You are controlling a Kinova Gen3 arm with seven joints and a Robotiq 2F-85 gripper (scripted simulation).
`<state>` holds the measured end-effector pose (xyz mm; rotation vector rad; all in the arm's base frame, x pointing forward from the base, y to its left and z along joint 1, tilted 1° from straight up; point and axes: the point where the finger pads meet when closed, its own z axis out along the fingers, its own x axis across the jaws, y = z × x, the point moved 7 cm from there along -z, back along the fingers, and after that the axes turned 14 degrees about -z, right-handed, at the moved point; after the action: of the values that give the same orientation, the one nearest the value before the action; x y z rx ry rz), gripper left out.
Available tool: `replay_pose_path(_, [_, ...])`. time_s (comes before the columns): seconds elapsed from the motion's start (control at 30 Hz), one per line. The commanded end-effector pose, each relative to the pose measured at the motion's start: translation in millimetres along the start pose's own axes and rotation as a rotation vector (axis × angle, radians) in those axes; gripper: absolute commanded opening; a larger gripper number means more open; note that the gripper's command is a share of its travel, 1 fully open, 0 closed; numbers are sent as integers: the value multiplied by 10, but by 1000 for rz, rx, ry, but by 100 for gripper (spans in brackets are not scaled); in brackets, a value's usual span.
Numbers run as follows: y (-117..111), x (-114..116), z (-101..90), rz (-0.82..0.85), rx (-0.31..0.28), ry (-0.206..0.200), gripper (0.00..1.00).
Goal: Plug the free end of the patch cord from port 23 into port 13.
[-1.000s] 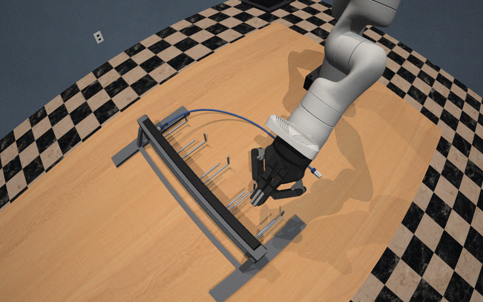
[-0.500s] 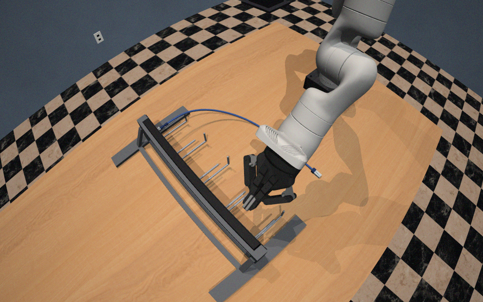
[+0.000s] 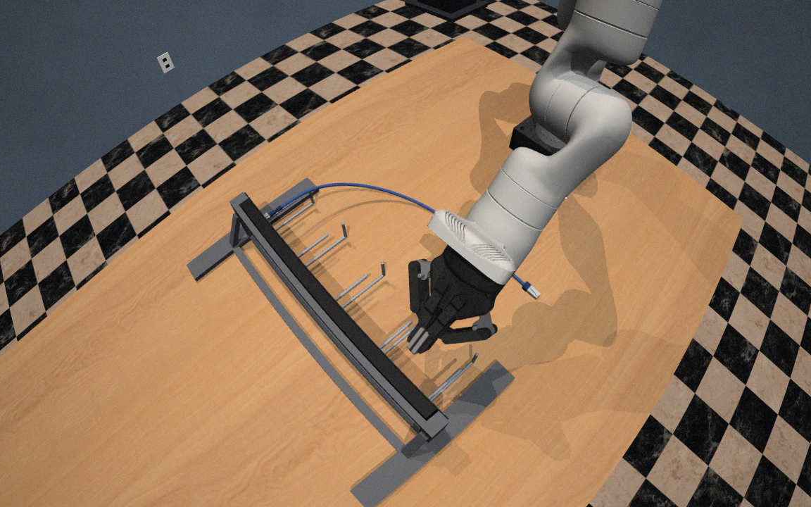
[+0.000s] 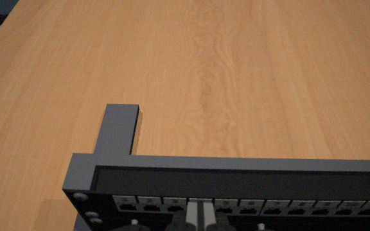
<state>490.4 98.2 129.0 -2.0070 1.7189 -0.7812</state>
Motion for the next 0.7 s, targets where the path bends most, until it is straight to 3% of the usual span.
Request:
replay_pose_path(0.0, [-6, 5, 6, -5, 4, -1, 0])
replay_pose_path(0.67, [15, 2, 3, -12, 1, -3, 0])
